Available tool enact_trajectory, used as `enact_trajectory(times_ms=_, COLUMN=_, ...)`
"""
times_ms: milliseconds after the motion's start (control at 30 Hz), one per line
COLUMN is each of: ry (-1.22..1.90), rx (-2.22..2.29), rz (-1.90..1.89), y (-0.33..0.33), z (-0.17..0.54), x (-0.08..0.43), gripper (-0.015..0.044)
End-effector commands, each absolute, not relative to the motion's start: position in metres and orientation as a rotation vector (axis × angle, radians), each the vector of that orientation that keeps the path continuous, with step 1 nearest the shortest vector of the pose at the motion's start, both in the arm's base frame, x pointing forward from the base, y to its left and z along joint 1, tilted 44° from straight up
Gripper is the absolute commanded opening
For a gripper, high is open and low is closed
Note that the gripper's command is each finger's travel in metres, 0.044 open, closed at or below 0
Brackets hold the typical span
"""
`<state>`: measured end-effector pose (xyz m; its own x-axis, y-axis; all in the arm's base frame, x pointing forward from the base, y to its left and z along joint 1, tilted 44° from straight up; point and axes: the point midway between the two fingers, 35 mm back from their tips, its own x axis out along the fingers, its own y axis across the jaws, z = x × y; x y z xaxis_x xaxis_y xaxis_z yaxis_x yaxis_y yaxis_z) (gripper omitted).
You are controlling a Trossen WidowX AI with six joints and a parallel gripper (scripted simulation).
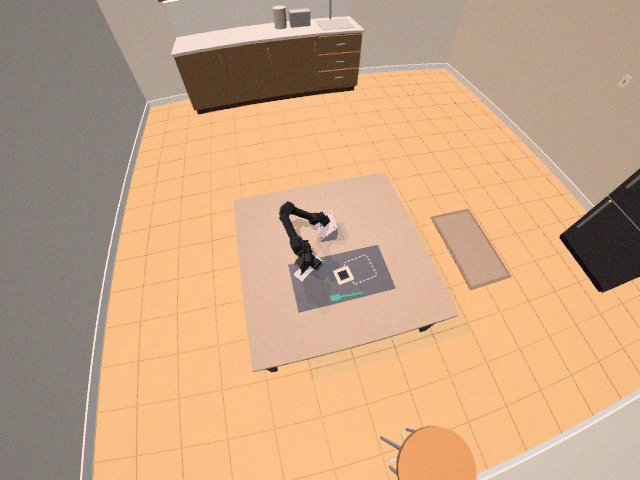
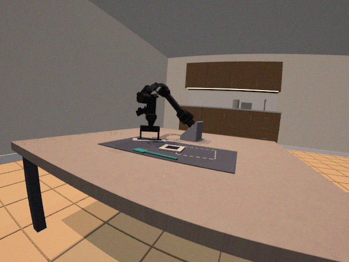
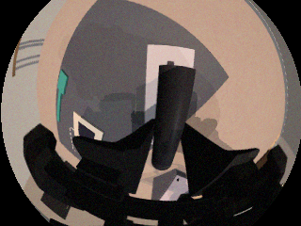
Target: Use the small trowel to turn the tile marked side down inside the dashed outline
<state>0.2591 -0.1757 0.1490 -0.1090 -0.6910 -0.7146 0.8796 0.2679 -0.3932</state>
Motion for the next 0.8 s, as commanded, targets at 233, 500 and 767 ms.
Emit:
enact_trajectory(times_ms=233, ry=0.855, rx=0.41, rz=-1.464, y=-0.1761, z=0.1493, x=0.2592, gripper=0.013)
enact_trajectory(times_ms=500, ry=0.855, rx=0.41, rz=-1.464, y=-0.1761, z=0.1493, x=0.2592, gripper=0.0261)
enact_trajectory(times_ms=767, ry=0.855, rx=0.41, rz=-1.464, y=-0.1761, z=0.1493, x=0.2592, gripper=0.027)
